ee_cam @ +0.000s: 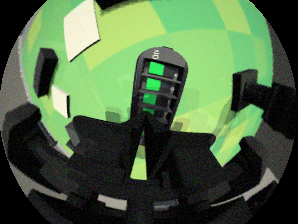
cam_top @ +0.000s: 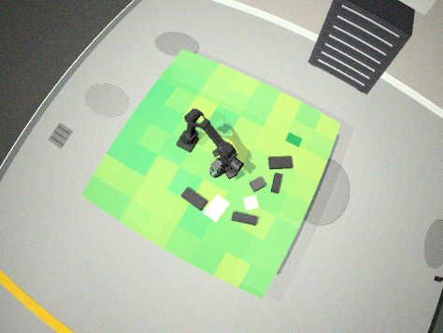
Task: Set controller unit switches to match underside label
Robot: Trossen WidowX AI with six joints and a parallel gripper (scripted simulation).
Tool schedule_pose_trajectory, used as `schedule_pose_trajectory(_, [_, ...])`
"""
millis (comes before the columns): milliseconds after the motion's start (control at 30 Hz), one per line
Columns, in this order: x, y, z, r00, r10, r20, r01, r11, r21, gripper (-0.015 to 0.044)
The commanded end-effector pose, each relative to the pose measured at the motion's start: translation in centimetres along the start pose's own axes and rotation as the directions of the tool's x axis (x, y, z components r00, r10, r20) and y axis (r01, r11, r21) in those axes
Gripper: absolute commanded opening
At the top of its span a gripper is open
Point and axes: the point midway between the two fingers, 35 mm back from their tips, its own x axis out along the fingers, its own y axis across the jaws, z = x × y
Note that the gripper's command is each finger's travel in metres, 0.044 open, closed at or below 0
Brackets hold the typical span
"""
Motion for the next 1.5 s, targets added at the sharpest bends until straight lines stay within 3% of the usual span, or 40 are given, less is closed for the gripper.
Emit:
schedule_pose_trajectory(0, [0.6, -0.1, 0.0, 1.0, -0.003, 0.002, 0.003, 1.0, 0.005, 0.0])
schedule_pose_trajectory(400, [0.7, -0.1, 0.0, 1.0, -0.003, 0.002, 0.003, 1.0, 0.005, 0.0])
schedule_pose_trajectory(600, [-3.8, -0.1, 0.0, 1.0, -0.003, 0.002, 0.003, 1.0, 0.005, 0.0])
schedule_pose_trajectory(1467, [-4.2, -1.1, 1.0, 1.0, -0.004, 0.003, 0.004, 1.0, 0.005, 0.0])
